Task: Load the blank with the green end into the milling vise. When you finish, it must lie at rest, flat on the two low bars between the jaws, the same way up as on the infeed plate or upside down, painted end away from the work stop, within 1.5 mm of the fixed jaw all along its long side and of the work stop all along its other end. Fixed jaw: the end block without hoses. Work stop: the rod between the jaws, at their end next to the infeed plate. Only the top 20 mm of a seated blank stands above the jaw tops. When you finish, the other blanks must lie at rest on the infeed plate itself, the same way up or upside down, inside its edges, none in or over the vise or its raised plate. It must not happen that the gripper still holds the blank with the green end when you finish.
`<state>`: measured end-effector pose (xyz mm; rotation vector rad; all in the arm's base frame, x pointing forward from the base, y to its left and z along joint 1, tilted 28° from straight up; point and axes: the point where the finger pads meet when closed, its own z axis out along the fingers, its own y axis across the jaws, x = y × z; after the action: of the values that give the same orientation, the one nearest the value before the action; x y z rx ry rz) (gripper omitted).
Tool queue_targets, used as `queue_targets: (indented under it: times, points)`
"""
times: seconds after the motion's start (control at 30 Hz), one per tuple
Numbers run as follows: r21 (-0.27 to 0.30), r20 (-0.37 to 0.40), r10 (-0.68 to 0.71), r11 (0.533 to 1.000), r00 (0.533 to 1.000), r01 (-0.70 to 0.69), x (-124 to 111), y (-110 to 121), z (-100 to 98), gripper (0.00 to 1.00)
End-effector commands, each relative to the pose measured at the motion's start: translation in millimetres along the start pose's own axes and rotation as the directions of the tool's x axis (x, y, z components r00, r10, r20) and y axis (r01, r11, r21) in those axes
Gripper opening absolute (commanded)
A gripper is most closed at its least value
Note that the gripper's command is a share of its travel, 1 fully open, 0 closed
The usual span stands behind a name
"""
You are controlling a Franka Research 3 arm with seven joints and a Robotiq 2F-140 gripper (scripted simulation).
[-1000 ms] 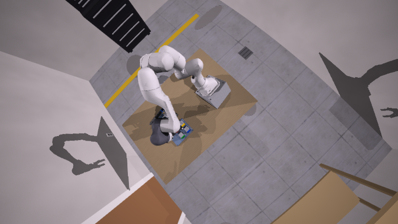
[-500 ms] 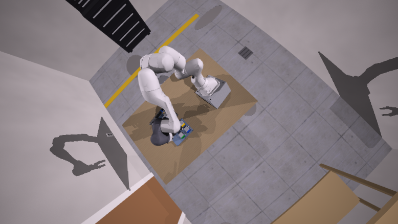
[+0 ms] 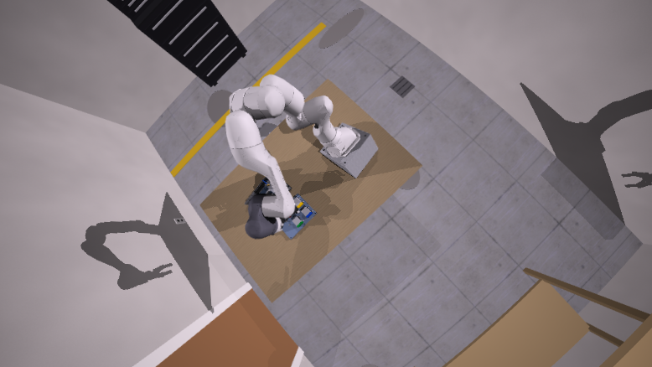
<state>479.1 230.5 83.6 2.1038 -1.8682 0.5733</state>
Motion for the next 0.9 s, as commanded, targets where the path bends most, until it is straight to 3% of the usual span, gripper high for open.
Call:
queue_targets:
  times: [0.0,0.87]
  points:
    - [0.0,-0.001,0.003,1.0,1.0,-0.003,0.2,-0.1,-1.3,1.0]
    - [0.0,-0.001,0.003,1.0,1.0,-0.003,1.0,1.8,-7.6,1.0]
